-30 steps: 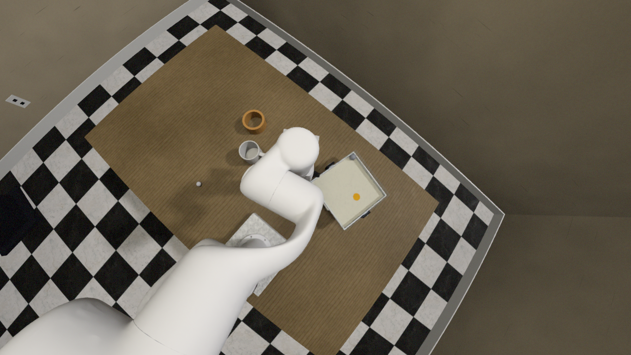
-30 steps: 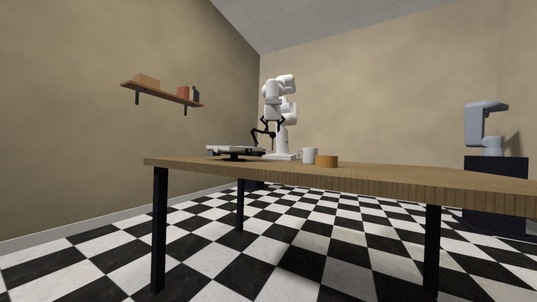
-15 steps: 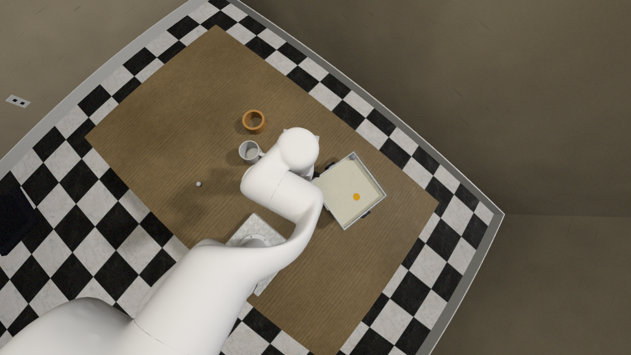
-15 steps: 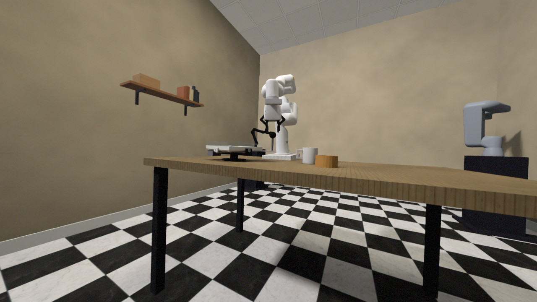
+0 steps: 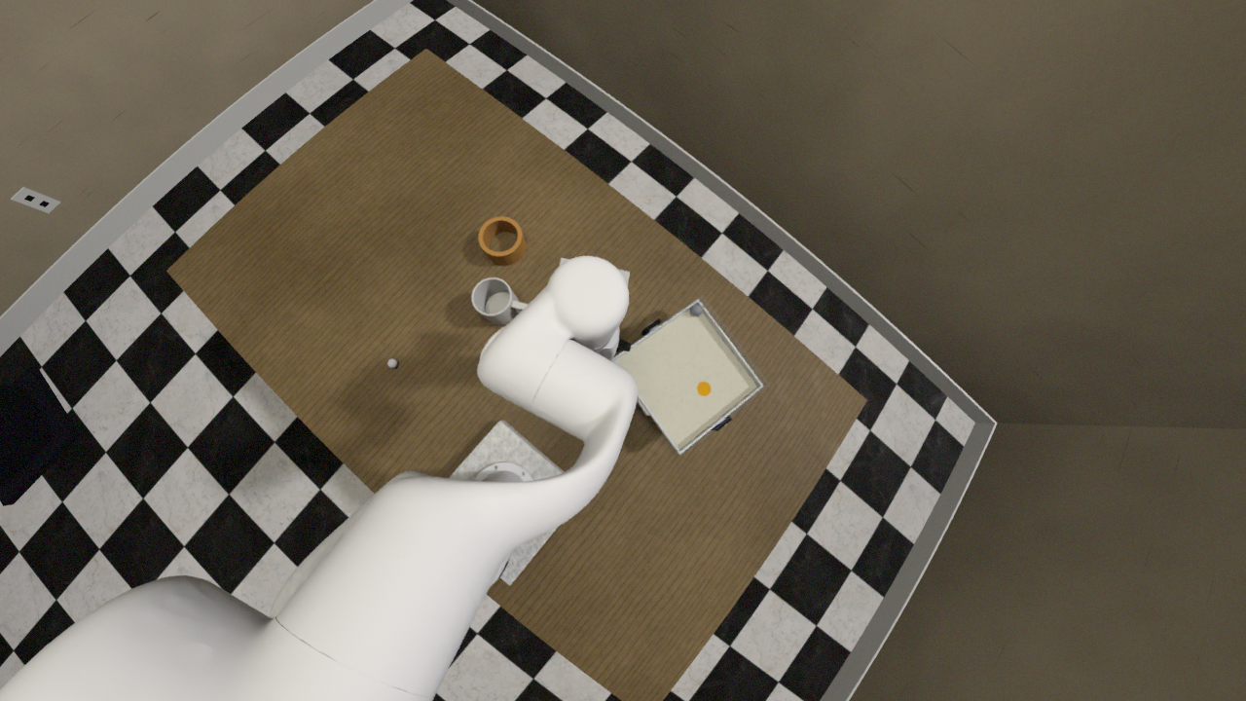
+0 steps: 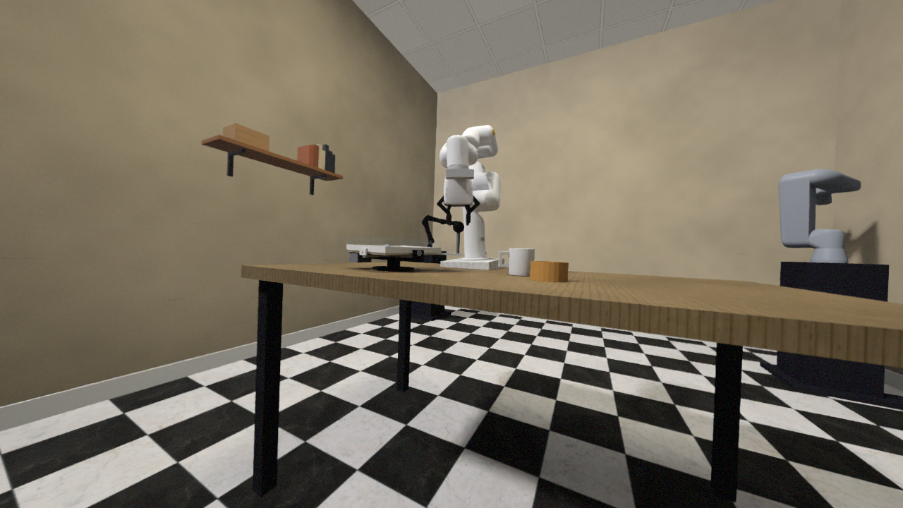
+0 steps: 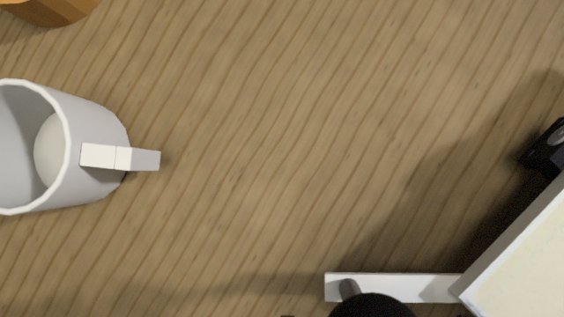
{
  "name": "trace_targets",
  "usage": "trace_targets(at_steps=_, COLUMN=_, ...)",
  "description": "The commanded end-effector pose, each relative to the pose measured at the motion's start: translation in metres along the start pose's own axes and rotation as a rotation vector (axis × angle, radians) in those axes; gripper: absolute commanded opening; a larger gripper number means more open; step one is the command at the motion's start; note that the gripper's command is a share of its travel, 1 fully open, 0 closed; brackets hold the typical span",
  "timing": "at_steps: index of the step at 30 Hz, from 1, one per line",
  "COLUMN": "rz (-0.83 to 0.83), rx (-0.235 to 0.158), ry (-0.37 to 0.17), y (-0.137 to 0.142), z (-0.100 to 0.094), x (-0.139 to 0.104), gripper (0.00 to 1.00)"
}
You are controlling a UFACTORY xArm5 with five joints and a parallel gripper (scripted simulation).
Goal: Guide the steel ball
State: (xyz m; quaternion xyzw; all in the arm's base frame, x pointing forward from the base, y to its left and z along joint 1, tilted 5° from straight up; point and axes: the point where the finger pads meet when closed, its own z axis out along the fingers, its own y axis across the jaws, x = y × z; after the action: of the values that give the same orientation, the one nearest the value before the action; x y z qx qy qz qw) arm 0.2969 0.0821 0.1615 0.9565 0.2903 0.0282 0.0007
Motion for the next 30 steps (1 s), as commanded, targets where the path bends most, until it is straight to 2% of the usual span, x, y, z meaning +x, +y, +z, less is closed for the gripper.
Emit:
trace_targets(at_steps=1, rz=0.000, rx=-0.001, ry=0.003, y=0.001, z=0.003, x=0.001, gripper=0.62)
trace_targets(at_steps=30, rz=0.000, rx=-0.001, ry=0.003, y=0.002, z=0.024, x=0.001, gripper=0.62)
